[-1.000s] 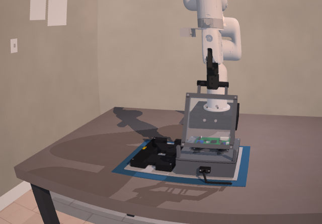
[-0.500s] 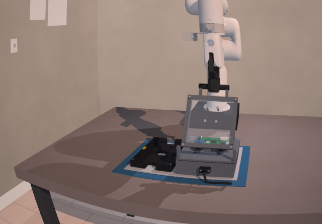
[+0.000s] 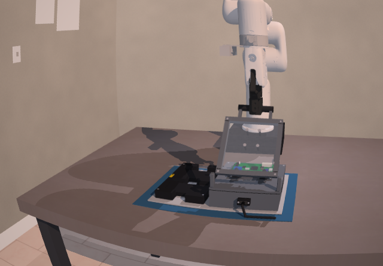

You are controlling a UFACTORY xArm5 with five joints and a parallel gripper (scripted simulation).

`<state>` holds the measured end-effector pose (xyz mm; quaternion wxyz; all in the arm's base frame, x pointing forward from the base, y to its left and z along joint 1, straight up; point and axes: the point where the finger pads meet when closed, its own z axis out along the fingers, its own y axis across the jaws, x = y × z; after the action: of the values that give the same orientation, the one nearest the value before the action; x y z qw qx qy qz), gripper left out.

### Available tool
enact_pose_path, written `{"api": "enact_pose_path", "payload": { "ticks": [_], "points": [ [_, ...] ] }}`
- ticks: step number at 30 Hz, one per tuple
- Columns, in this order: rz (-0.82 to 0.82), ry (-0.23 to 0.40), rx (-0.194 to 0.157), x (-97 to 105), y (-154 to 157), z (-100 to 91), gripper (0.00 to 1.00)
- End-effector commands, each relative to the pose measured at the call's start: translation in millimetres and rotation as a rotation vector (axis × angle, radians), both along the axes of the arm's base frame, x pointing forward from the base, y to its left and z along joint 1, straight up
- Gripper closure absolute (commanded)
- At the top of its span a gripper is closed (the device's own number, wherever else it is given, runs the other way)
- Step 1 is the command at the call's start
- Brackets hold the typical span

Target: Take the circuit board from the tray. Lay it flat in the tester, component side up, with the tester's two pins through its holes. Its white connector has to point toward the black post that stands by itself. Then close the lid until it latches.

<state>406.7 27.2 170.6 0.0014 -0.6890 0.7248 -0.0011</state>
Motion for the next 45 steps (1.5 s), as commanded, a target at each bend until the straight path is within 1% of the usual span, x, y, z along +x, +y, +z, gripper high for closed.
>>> {"api": "enact_pose_path", "payload": {
  "ticks": [1,13,15,28,30,32,45],
  "points": [
    [0.0,-0.005,0.0,-4.9,0.4,-4.2,1.0],
    [0.0,-0.005,0.0,-22.7,1.3,-24.6,1.0],
    [0.0,-0.005,0.0,-22.7,1.3,-24.6,1.0],
    [0.0,-0.005,0.0,-38.8,2.1,-50.7,1.0],
    [0.0,-0.005,0.0,-40.5,2.2,-54.5,1.0],
    [0.0,-0.005,0.0,-40.5,2.2,-54.5,1.0],
    [0.0,-0.005,0.0,-49.6,2.6,-76.9,1.0]
  ]
}}
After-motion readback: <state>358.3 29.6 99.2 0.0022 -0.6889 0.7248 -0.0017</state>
